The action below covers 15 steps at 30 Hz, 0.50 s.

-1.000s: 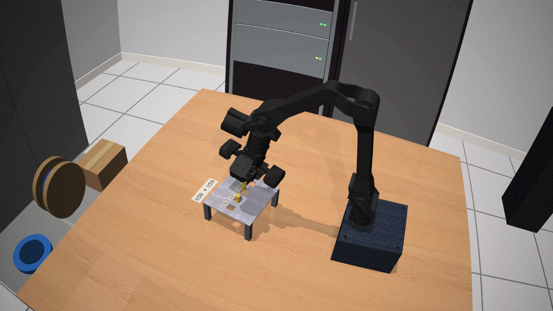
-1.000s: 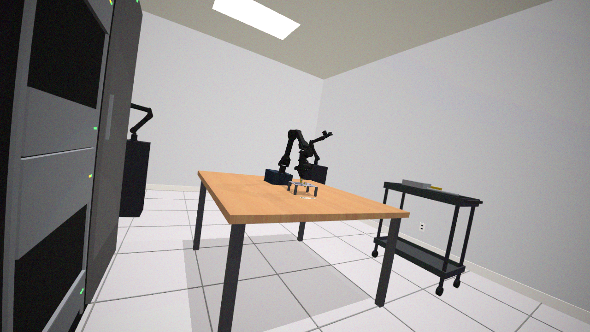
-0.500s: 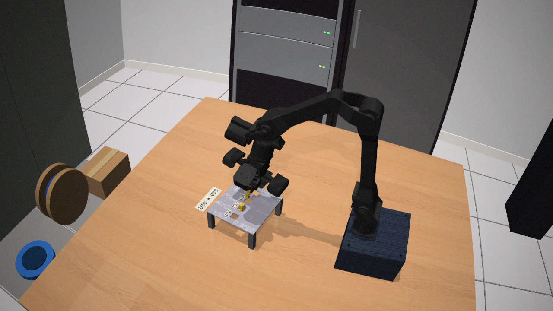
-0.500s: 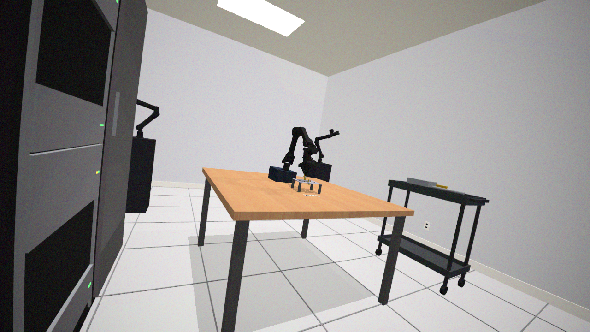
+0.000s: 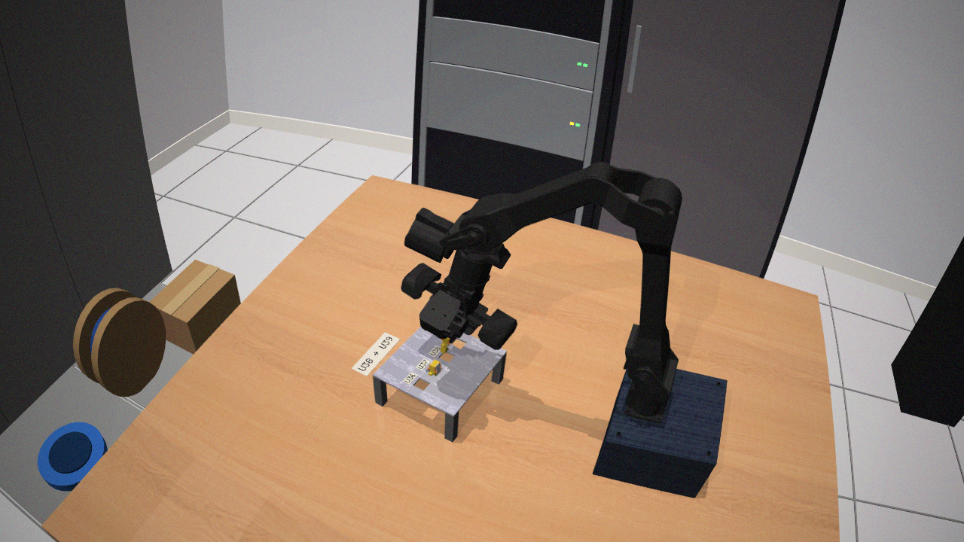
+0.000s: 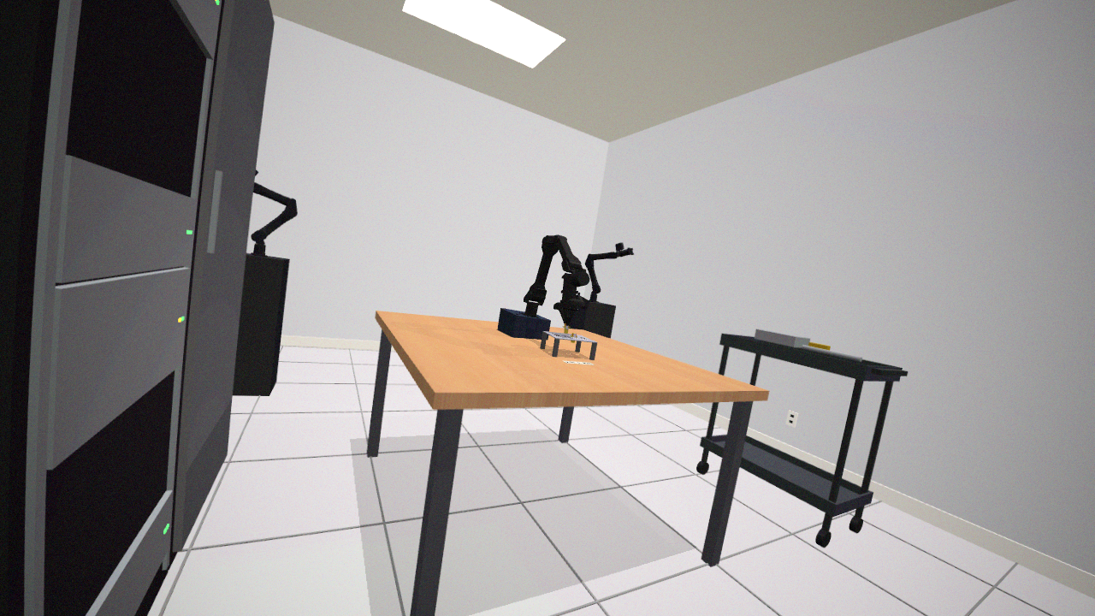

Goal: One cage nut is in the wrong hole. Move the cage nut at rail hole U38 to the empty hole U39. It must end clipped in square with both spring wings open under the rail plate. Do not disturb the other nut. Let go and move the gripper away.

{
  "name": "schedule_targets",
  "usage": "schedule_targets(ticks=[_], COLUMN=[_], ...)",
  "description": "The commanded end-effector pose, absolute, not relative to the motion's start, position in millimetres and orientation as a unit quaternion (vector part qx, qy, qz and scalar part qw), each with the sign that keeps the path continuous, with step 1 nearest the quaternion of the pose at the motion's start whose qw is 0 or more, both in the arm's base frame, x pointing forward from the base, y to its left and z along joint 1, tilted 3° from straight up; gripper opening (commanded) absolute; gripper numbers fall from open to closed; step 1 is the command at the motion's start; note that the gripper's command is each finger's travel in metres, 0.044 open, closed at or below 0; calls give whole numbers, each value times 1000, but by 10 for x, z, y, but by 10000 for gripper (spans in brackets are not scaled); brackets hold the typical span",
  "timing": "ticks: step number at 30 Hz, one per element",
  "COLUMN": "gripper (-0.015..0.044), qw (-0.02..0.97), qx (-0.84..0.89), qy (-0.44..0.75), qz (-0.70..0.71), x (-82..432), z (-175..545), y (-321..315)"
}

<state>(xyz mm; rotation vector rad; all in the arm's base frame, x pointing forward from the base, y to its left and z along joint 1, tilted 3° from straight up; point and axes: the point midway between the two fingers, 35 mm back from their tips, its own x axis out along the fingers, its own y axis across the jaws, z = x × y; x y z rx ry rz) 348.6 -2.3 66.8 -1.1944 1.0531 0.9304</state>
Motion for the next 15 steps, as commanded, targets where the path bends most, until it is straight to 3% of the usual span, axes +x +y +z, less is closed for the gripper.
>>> schedule_targets(ticks=[1,15], gripper=[35,35], qw=[604,604], qx=[-517,-517], qy=[453,453], qz=[403,403], x=[3485,3484], z=[687,703], y=[-19,-19])
